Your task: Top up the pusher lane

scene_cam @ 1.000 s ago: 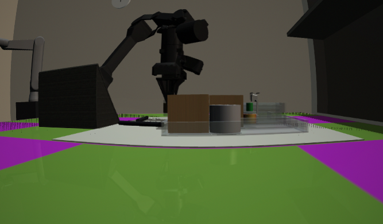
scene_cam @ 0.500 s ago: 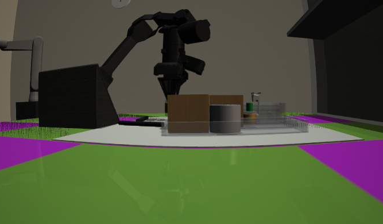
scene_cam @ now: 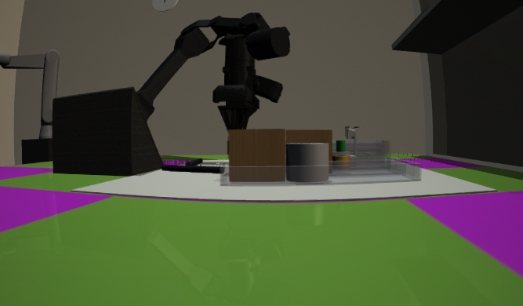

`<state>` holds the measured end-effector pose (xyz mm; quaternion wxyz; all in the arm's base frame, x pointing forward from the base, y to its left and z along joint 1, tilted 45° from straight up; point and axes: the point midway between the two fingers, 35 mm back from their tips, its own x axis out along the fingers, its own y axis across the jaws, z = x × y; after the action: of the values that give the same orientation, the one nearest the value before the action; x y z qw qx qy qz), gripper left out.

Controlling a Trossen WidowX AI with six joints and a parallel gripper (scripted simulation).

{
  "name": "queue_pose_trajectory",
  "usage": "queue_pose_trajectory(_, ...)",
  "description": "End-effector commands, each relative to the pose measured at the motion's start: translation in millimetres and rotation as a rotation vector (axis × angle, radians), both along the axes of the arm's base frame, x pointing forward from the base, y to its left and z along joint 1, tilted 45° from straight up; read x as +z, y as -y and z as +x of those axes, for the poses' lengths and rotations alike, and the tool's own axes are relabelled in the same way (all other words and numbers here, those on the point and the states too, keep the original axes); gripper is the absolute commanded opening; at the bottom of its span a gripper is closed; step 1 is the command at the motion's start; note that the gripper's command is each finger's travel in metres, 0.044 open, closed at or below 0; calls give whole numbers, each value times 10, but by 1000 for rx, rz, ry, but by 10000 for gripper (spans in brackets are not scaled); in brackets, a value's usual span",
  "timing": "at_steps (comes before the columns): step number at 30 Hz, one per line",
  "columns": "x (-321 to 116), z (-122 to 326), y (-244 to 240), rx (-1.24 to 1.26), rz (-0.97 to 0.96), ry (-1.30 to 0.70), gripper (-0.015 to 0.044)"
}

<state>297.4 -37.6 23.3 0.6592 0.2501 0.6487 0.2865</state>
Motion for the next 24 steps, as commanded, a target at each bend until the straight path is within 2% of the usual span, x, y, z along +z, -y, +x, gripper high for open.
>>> queue_pose_trajectory(1, 29, 95, 13, -6, -1, 26, 0)
queue_pose_trajectory(24, 46, 172, 15, -6, -1, 27, 0)
